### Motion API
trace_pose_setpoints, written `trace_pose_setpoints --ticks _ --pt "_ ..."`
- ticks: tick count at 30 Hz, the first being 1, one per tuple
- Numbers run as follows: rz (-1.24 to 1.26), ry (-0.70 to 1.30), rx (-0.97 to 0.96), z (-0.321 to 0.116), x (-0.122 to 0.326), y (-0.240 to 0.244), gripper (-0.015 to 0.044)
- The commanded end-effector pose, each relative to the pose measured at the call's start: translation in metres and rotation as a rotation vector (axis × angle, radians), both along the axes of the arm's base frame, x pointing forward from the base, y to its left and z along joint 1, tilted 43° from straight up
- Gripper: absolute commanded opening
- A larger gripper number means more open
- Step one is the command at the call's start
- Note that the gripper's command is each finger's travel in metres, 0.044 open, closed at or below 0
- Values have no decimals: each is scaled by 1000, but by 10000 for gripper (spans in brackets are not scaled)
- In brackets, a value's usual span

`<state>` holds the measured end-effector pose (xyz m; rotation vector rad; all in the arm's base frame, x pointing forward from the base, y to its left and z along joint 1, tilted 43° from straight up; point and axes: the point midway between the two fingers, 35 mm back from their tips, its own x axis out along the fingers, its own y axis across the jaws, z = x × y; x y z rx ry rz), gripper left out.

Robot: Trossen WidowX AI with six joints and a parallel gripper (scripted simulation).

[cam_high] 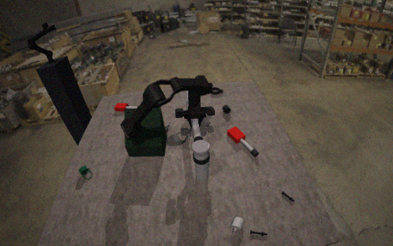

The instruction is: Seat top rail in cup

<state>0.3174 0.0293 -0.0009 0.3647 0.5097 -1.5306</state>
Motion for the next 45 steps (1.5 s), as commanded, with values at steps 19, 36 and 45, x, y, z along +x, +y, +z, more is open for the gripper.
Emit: trace_pose_setpoints --ticks 19,36,45 --pt "11 -20 -3 10 3 -6 0" --pt "2 -6 -1 8 0 -10 0" --pt "2 -6 -1 8 0 -10 26"
